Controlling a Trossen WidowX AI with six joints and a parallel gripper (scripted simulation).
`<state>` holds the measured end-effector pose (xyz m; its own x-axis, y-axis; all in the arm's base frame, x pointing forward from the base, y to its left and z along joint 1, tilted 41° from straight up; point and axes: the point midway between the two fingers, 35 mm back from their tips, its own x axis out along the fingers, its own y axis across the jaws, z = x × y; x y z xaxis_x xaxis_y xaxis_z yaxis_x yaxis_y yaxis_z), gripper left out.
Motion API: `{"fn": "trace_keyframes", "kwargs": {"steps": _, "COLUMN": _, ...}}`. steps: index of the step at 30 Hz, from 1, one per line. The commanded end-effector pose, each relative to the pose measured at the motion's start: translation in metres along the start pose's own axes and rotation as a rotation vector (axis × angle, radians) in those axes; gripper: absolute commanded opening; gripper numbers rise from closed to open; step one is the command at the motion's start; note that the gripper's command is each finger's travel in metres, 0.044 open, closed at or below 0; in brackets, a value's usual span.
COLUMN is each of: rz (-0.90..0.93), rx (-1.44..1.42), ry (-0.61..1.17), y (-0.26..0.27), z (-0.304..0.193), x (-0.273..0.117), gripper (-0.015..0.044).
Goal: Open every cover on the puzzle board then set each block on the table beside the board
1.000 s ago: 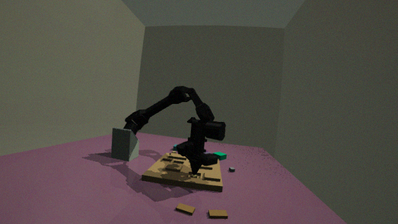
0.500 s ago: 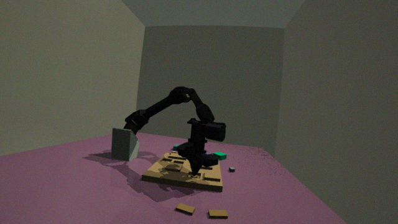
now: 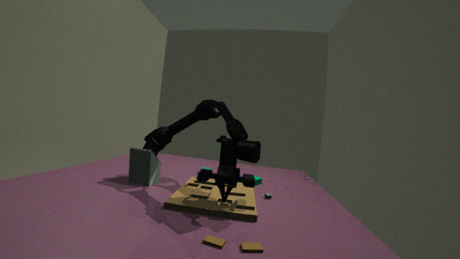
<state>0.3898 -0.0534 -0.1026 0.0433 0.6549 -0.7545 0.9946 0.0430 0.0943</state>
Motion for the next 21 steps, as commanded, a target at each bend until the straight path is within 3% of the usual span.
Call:
{"fn": "trace_keyframes", "kwargs": {"steps": 1, "rz": 0.002, "rx": -0.728, "ry": -0.004, "y": 0.001, "z": 0.000, "x": -0.009, "gripper": 0.0000}}
{"fn": "trace_keyframes", "kwargs": {"steps": 7, "rz": 0.002, "rx": -0.791, "ry": -0.004, "y": 0.001, "z": 0.000, "x": -0.010, "gripper": 0.0000}}
{"fn": "trace_keyframes", "kwargs": {"steps": 8, "rz": -0.001, "rx": -0.399, "ry": 0.003, "y": -0.001, "z": 0.000, "x": -0.003, "gripper": 0.0026}}
{"fn": "trace_keyframes", "kwargs": {"steps": 13, "rz": 0.000, "rx": -0.499, "ry": 0.000, "y": 0.001, "z": 0.001, "x": -0.017, "gripper": 0.0144}}
{"fn": "trace_keyframes", "kwargs": {"steps": 21, "rz": 0.000, "rx": -0.687, "ry": -0.005, "y": 0.001, "z": 0.001, "x": -0.045, "gripper": 0.0144}}
